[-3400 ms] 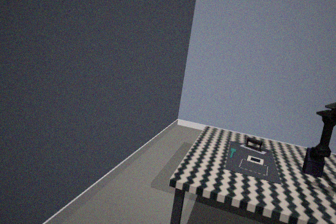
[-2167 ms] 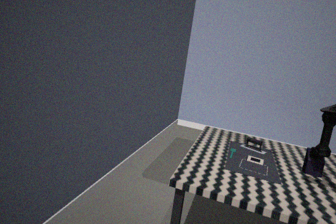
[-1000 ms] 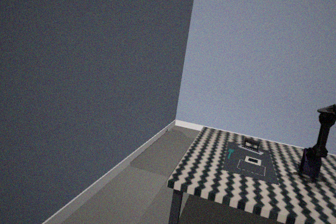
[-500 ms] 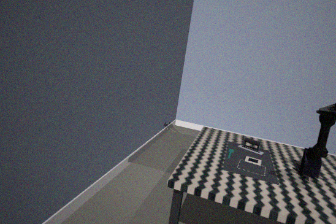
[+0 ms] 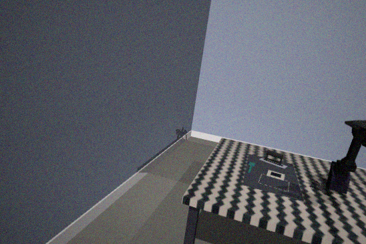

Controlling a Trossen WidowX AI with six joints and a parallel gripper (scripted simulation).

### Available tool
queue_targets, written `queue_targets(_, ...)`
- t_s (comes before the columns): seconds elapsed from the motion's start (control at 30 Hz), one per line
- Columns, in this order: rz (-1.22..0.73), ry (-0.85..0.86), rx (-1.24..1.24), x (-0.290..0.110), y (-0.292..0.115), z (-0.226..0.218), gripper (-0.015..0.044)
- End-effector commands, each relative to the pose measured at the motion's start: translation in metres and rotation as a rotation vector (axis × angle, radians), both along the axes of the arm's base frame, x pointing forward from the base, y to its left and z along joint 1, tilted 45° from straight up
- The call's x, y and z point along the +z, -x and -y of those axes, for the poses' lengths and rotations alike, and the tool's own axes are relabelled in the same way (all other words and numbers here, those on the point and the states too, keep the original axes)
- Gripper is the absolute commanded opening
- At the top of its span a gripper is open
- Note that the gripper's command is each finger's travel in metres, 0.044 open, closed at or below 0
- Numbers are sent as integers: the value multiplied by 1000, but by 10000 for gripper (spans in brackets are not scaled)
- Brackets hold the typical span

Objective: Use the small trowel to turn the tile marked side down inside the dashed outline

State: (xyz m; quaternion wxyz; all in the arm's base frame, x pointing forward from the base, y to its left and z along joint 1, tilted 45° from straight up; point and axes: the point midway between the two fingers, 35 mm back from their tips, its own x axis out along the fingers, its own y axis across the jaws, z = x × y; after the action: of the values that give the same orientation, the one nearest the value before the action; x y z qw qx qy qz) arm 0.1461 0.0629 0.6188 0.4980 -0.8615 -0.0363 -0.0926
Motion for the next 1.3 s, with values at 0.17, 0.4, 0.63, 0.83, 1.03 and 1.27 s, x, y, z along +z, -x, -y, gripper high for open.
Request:
queue_targets(0.17,64,233,-124,12,-5,-23,270)
queue_targets(0.4,103,382,-220,20,-11,-38,270)
queue_targets(0.63,131,595,-320,25,-23,-60,270)
queue_targets(0.83,141,704,-392,25,-34,-71,270)
queue_targets(1.03,144,759,-445,24,-45,-75,270)
queue_targets(1.27,151,940,-513,23,-62,-94,270)
